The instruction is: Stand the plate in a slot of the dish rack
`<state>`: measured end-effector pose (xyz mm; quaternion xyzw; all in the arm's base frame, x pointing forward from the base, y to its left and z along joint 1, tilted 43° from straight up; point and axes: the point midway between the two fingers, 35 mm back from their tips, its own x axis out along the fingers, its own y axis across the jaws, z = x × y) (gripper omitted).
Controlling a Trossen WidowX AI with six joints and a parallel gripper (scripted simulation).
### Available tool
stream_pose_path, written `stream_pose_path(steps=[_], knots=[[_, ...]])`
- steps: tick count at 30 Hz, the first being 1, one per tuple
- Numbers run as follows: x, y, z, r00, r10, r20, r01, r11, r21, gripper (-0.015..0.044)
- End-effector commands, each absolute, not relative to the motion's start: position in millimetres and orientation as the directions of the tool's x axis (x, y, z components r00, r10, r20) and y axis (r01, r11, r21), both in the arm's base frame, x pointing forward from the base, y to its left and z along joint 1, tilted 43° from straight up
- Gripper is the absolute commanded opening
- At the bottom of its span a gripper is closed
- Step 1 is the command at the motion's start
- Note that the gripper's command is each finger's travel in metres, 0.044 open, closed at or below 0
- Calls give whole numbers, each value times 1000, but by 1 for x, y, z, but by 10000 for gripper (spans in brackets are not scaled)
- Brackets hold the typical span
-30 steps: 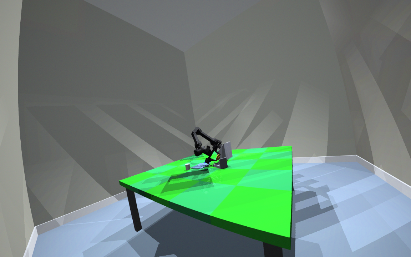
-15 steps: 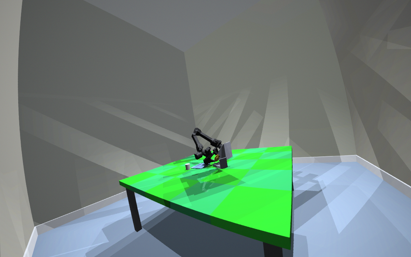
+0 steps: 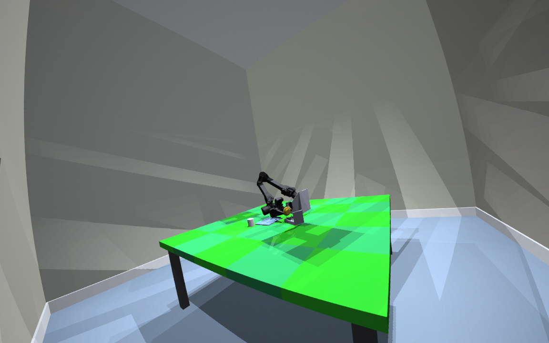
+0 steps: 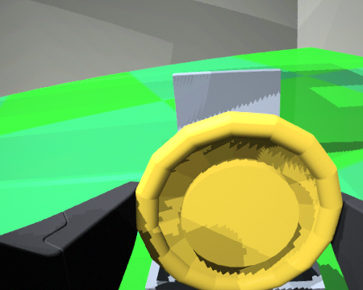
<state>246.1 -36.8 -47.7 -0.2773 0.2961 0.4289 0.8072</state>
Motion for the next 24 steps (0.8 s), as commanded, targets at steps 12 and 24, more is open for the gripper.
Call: stream_pose_path(steps=[12, 24], knots=[[244, -39, -44, 510, 537, -672, -851, 432, -300, 0], [251, -29, -54, 506, 533, -679, -851, 436, -292, 0]])
